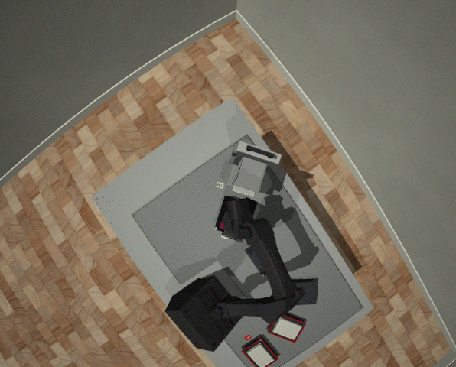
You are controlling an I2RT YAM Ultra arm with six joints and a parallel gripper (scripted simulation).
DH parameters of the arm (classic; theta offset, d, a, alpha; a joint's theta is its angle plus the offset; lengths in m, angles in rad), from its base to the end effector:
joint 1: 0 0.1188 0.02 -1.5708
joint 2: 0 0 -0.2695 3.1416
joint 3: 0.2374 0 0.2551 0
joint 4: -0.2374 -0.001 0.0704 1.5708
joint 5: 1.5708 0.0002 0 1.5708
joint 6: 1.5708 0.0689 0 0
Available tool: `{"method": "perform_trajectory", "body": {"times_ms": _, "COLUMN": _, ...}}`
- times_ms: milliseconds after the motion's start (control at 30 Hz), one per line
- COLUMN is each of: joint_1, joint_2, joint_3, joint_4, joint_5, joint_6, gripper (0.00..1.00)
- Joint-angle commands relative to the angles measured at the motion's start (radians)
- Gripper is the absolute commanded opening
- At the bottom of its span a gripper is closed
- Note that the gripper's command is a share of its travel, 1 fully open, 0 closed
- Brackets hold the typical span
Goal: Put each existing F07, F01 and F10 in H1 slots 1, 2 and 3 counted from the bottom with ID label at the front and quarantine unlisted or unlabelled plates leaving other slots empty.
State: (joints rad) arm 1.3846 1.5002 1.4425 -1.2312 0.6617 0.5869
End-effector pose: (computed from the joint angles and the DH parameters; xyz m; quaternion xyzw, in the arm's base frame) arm 0.0937 0.2739 0.3133 -0.3216 0.8806 -0.0668 0.3415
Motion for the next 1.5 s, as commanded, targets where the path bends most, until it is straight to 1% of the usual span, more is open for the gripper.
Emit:
{"method": "perform_trajectory", "body": {"times_ms": 0, "joint_1": -0.012, "joint_2": -0.041, "joint_3": -0.012, "joint_4": 0.004, "joint_5": -0.003, "joint_6": 0.038, "gripper": 0.86}}
{"method": "perform_trajectory", "body": {"times_ms": 333, "joint_1": -0.091, "joint_2": -0.148, "joint_3": -0.08, "joint_4": 0.021, "joint_5": -0.029, "joint_6": 0.111, "gripper": 0.86}}
{"method": "perform_trajectory", "body": {"times_ms": 400, "joint_1": -0.091, "joint_2": -0.148, "joint_3": -0.08, "joint_4": 0.021, "joint_5": -0.029, "joint_6": 0.111, "gripper": 0.86}}
{"method": "perform_trajectory", "body": {"times_ms": 500, "joint_1": -0.117, "joint_2": -0.177, "joint_3": -0.097, "joint_4": 0.025, "joint_5": -0.038, "joint_6": 0.132, "gripper": 0.86}}
{"method": "perform_trajectory", "body": {"times_ms": 867, "joint_1": -0.117, "joint_2": -0.178, "joint_3": -0.097, "joint_4": 0.025, "joint_5": -0.038, "joint_6": 0.315, "gripper": 0.86}}
{"method": "perform_trajectory", "body": {"times_ms": 900, "joint_1": -0.125, "joint_2": -0.189, "joint_3": -0.105, "joint_4": 0.027, "joint_5": -0.041, "joint_6": 0.323, "gripper": 0.86}}
{"method": "perform_trajectory", "body": {"times_ms": 967, "joint_1": -0.125, "joint_2": -0.189, "joint_3": -0.105, "joint_4": 0.027, "joint_5": -0.041, "joint_6": 0.323, "gripper": 0.86}}
{"method": "perform_trajectory", "body": {"times_ms": 1467, "joint_1": -0.27, "joint_2": -0.356, "joint_3": -0.208, "joint_4": 0.052, "joint_5": -0.102, "joint_6": 0.414, "gripper": 0.86}}
